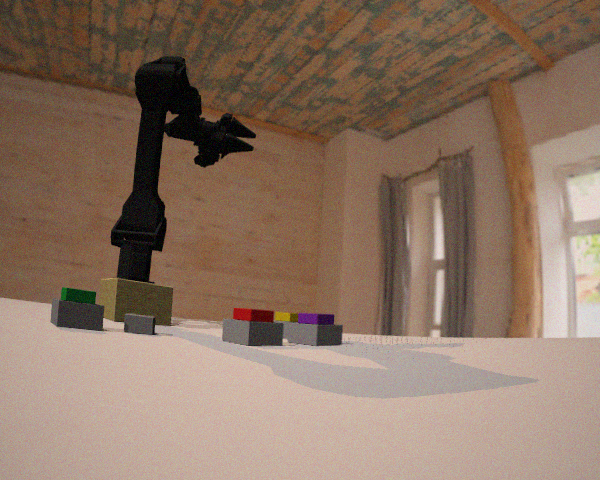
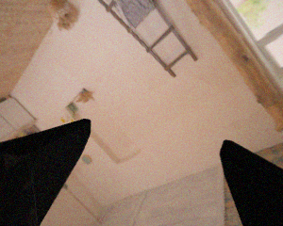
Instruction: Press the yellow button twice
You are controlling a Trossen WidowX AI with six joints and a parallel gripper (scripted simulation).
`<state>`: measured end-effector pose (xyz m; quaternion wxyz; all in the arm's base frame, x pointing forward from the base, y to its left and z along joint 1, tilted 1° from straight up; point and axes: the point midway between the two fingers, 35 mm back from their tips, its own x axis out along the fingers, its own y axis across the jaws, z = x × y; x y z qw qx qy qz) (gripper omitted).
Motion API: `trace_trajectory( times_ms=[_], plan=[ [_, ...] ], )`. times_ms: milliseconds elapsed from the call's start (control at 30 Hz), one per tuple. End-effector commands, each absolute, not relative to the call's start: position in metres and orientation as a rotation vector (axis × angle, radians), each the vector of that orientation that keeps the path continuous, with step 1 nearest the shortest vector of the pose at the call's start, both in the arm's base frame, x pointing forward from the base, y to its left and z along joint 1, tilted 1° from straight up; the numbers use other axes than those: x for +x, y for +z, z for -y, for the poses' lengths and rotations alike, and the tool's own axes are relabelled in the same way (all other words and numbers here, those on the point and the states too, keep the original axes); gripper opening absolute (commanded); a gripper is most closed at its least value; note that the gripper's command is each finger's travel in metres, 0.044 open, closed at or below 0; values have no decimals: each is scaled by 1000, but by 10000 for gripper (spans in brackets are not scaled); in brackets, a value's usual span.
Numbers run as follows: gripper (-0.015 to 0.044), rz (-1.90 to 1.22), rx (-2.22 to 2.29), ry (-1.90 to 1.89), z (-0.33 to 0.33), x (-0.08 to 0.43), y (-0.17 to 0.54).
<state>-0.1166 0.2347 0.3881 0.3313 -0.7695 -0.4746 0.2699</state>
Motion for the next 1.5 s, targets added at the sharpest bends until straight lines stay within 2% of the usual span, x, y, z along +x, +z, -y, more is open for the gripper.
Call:
trace_trajectory(
  times_ms=[0, 200, 433, 667, 933, 1200, 1333, 1467],
  plan=[
    [400, 1235, -2009, 710, -235, -116, 388],
    [400, 1017, -1955, 845, -258, -96, 361],
    [400, 449, -1812, 1022, -295, -37, 296],
    [400, -186, -1527, 1021, -302, 35, 232],
    [400, -871, -1023, 785, -275, 109, 165],
    [400, -1413, -365, 339, -227, 160, 115],
    [400, -1550, -124, 157, -210, 171, 102],
    [400, -1565, -93, 134, -207, 172, 101]
  ],
)
